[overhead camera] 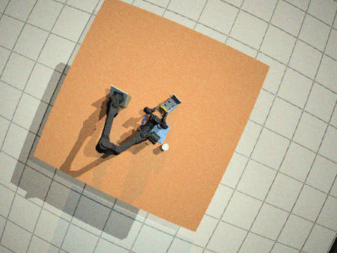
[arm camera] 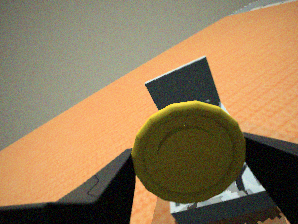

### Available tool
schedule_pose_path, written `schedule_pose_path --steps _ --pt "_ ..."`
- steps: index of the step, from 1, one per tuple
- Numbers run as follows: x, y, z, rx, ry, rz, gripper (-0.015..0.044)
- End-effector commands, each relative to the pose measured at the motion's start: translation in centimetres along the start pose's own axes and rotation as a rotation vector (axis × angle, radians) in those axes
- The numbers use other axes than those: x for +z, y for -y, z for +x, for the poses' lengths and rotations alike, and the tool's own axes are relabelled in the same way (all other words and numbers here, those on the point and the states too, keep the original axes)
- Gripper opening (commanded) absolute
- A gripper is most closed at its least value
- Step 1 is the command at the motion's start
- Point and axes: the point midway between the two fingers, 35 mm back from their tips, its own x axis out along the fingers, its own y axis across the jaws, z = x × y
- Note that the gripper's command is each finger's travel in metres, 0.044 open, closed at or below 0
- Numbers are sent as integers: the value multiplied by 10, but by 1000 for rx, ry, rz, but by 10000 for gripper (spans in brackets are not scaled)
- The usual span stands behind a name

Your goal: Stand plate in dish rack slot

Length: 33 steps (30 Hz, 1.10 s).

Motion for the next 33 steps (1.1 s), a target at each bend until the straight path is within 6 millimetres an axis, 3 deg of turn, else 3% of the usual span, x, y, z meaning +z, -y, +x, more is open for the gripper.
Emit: schedule_pose_path --steps 1,8,19,33 --pt "-2 -1 -5 -44 67 -116 0" --pt "-5 0 -13 -126 138 -280 0" --pt "-5 0 -13 -128 140 -284 0" --pt "0 5 10 -131 135 -283 0"
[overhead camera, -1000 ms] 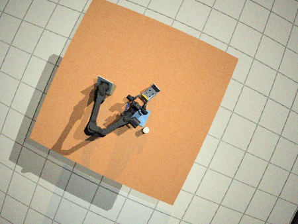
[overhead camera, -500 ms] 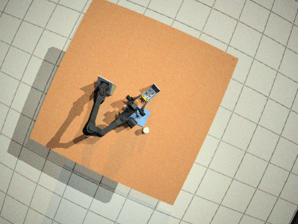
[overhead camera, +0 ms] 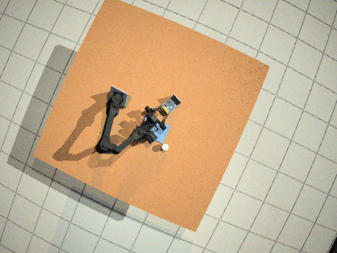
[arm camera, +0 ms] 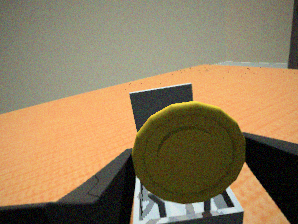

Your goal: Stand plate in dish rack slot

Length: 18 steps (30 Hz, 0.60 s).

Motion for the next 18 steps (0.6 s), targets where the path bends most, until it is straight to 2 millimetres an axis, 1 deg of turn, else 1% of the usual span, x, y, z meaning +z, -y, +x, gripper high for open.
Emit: schedule_pose_path --steps 1,7,11,18 --pt "1 -3 10 6 2 2 0" --pt "1 -3 12 6 2 1 0" --pt "2 -4 22 3 4 -4 0" --pt "2 -4 24 0 6 -10 0"
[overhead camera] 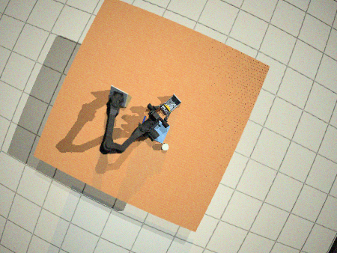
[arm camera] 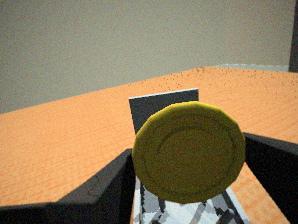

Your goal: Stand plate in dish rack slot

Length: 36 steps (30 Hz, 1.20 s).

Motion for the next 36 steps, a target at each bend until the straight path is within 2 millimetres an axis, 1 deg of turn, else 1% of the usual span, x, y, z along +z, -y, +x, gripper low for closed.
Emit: schedule_pose_path --steps 1,2,5,6,11,20,35,36 --pt "0 -3 3 2 0 2 0" --pt "-2 -3 3 2 0 2 0" --pt "-18 -4 4 0 0 -1 0" --pt "-19 -4 4 -1 0 -1 0" --pt "-15 -7 4 7 -7 14 0" --pt "-15 -7 4 7 -7 14 0" --pt "-15 -7 4 7 -7 9 394" --pt "-15 -7 4 7 -7 9 400"
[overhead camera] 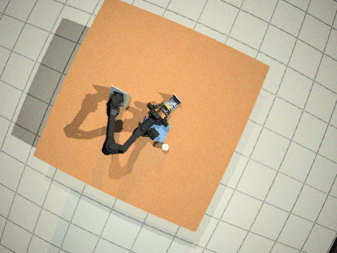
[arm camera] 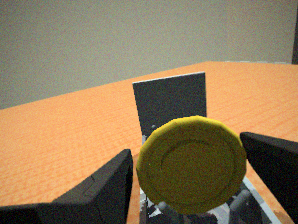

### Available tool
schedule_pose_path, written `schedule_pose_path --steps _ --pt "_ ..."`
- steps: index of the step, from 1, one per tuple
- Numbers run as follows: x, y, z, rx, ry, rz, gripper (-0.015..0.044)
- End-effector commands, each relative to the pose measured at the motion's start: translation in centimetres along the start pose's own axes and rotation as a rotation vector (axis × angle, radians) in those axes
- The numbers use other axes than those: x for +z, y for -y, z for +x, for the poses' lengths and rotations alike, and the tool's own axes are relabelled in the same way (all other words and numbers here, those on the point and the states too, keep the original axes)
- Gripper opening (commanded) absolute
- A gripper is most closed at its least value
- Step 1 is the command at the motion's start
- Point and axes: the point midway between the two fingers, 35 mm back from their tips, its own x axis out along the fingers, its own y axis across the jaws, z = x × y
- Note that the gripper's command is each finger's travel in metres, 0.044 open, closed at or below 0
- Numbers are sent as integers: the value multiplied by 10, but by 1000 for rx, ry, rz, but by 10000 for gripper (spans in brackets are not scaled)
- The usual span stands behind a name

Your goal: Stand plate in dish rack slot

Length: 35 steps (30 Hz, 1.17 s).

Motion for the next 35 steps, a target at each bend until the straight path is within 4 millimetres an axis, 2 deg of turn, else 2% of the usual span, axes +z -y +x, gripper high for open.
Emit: schedule_pose_path --steps 1,8,10,17,18,20,27,35 --pt "0 0 0 0 0 0 400" --pt "0 0 0 0 0 0 400" --pt "8 2 0 3 -2 -1 400" --pt "98 6 -7 13 -5 1 400" --pt "108 4 -8 13 -3 2 400" --pt "115 13 -9 12 0 3 400" --pt "116 14 -8 14 -3 8 400" --pt "117 2 -2 90 -146 198 400"
